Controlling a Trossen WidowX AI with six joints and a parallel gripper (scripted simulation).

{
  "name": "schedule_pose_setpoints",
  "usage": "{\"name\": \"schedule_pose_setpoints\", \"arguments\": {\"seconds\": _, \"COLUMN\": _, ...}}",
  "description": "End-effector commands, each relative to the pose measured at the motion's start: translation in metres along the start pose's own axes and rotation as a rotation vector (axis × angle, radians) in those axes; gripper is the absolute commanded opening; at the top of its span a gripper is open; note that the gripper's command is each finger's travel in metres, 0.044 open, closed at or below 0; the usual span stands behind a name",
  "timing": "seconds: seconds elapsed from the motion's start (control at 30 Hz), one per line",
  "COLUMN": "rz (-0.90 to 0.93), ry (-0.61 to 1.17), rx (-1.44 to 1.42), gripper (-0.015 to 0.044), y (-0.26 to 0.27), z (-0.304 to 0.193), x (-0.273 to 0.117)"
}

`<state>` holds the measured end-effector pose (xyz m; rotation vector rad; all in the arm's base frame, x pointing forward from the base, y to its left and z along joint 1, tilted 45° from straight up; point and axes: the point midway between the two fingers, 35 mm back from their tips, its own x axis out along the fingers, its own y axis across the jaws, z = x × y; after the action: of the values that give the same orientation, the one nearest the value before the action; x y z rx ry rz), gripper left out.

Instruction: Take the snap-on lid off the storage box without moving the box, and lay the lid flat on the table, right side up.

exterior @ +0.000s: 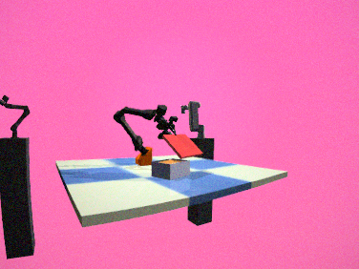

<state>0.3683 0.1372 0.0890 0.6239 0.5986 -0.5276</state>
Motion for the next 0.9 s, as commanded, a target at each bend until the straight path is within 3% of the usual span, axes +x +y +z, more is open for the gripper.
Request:
{"name": "schedule_pose_setpoints", "arguments": {"seconds": 0.0, "rz": 0.004, "ry": -0.001, "rx": 0.004, "gripper": 0.0000, "y": 0.001, "z": -0.007, "x": -0.001}}
{"name": "schedule_pose_setpoints", "arguments": {"seconds": 0.87, "rz": 0.005, "ry": 0.002, "rx": 0.006, "gripper": 0.0000, "y": -0.003, "z": -0.060, "x": -0.005}}
